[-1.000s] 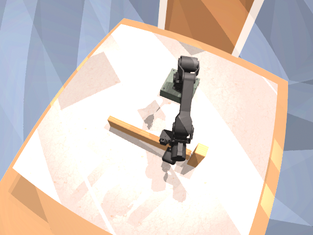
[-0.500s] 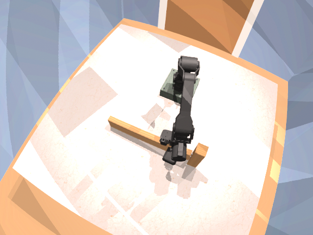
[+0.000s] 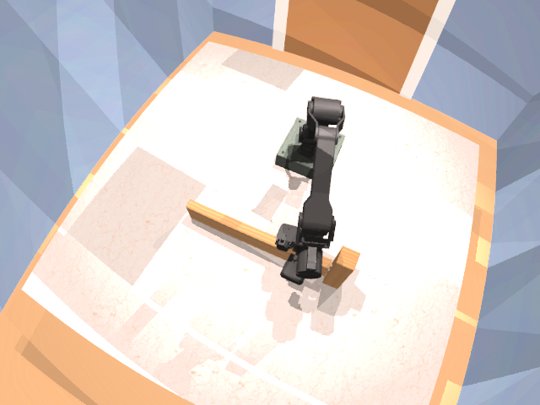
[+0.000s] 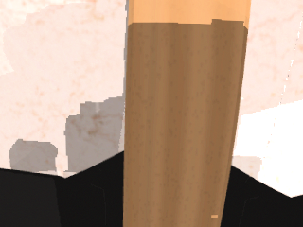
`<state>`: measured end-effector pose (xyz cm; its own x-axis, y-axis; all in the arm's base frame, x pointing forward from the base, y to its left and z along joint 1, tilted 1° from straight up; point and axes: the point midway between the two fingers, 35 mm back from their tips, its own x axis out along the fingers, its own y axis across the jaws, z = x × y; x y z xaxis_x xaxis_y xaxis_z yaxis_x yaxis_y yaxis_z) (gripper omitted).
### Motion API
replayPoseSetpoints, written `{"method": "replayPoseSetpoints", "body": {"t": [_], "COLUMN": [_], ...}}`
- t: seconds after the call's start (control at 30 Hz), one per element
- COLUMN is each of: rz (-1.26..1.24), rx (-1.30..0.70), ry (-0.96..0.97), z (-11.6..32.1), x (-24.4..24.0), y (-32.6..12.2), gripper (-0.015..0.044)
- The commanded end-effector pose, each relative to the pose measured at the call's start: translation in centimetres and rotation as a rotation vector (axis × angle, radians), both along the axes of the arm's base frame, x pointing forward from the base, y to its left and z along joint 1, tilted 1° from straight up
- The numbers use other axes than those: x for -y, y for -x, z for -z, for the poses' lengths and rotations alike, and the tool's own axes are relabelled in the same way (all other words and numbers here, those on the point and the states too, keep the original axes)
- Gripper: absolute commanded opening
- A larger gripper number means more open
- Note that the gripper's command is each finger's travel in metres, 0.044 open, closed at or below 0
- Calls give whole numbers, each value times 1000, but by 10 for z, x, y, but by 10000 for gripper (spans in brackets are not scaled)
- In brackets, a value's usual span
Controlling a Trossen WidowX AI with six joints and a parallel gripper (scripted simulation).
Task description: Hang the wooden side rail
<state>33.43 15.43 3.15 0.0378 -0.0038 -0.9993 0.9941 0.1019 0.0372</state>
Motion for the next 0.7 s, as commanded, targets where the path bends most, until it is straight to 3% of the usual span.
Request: {"method": "replayPoseSetpoints", "body": {"t": [0.0,0.67], "rz": [4,4], "rx": [7,7], "ry": [-7,-7], "z": [-3,0], "x": [-2,-2], "y": [-2,-2], "gripper": [0,0]}}
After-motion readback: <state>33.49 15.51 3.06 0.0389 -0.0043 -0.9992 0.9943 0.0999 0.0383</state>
